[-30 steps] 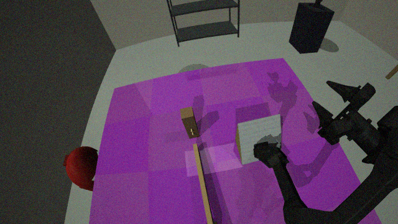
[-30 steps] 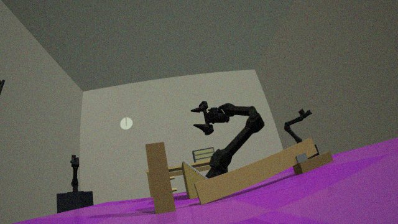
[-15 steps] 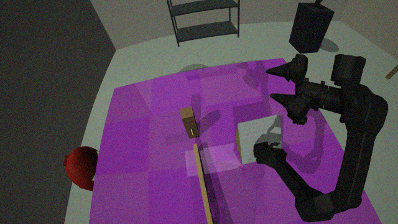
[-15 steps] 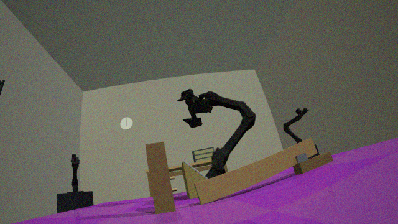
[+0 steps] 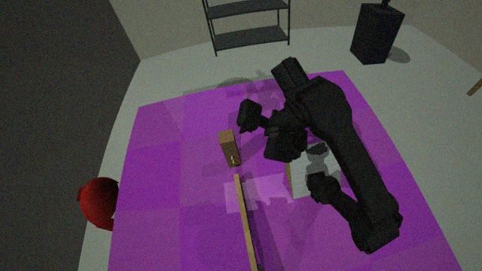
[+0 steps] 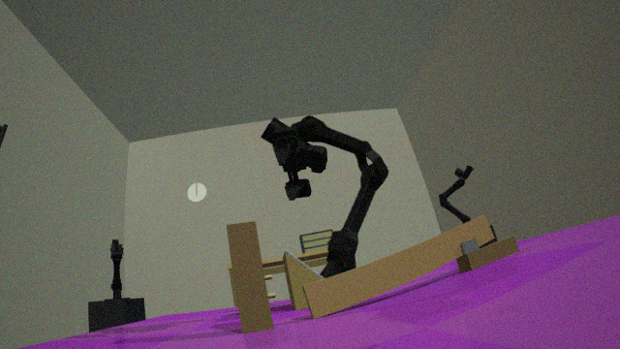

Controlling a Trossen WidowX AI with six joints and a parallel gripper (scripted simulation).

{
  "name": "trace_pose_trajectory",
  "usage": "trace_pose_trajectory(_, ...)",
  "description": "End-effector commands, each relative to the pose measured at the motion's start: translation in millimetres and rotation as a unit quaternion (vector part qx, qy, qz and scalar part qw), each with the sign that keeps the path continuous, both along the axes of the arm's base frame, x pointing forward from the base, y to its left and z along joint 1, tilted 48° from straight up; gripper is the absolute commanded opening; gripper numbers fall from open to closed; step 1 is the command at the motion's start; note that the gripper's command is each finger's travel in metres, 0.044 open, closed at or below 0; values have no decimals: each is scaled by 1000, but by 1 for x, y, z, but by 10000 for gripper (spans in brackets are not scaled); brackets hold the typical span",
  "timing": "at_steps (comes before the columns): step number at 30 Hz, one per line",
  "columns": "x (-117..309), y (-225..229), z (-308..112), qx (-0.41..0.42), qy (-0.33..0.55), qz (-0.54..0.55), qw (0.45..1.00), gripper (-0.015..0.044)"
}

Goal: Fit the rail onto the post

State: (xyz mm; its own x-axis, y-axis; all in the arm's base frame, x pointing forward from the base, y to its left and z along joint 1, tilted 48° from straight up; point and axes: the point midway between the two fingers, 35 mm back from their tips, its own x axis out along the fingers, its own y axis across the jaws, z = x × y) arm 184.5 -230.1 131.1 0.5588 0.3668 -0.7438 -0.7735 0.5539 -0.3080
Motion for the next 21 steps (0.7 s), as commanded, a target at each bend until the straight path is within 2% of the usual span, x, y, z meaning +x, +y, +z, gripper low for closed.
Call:
trace_pose_trajectory(1,35,33,-21,33,21,81,996,440)
trace_pose_trajectory(7,83,101,-54,75,61,222,970,440)
trace_pose_trajectory(12,99,167,-81,105,104,329,933,440)
trace_pose_trajectory(21,99,180,-88,109,110,342,927,440)
